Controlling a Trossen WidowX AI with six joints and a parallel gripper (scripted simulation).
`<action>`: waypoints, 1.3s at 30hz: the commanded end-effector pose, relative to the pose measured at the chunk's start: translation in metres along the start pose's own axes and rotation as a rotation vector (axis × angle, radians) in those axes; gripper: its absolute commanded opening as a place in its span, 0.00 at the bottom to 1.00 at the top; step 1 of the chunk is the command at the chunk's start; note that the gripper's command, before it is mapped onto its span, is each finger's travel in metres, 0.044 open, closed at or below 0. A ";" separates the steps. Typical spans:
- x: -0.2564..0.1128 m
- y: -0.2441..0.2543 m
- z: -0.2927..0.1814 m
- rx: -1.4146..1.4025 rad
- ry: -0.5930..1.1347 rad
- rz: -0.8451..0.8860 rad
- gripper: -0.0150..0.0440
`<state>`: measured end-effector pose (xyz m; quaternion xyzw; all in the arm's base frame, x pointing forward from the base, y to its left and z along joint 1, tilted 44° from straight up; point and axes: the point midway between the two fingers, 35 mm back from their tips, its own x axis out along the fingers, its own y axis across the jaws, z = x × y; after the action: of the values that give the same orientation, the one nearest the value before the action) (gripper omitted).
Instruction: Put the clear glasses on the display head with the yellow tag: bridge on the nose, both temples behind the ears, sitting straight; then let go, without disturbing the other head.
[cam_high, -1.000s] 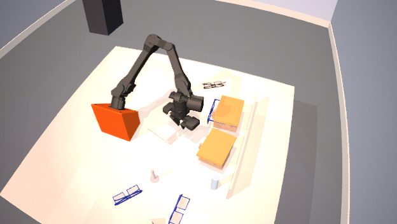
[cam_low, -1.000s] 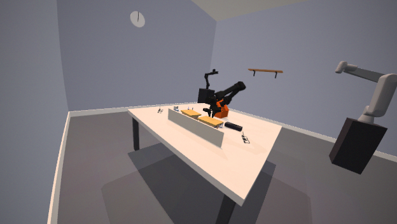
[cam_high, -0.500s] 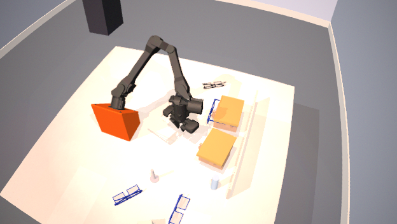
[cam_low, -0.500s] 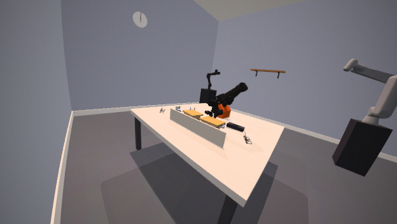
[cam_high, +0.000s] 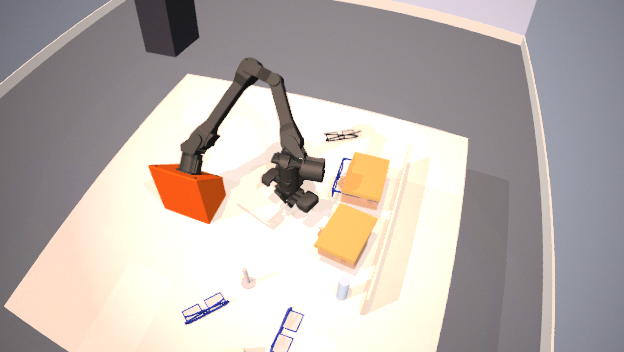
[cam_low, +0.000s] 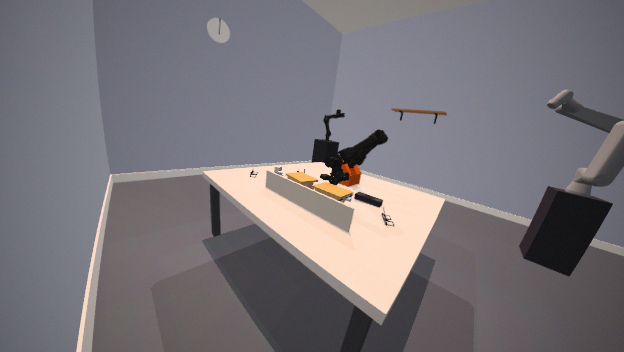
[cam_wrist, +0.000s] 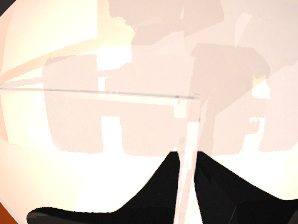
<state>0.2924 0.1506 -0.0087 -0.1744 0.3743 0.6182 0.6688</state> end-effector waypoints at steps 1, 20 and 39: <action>0.000 0.000 0.000 -0.001 0.000 0.000 0.28; -0.063 -0.005 -0.004 0.003 0.008 0.000 0.25; -0.099 0.008 0.004 0.188 0.068 -0.014 0.25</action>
<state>0.2936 0.0823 0.0618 -0.1461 0.4248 0.5884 0.6723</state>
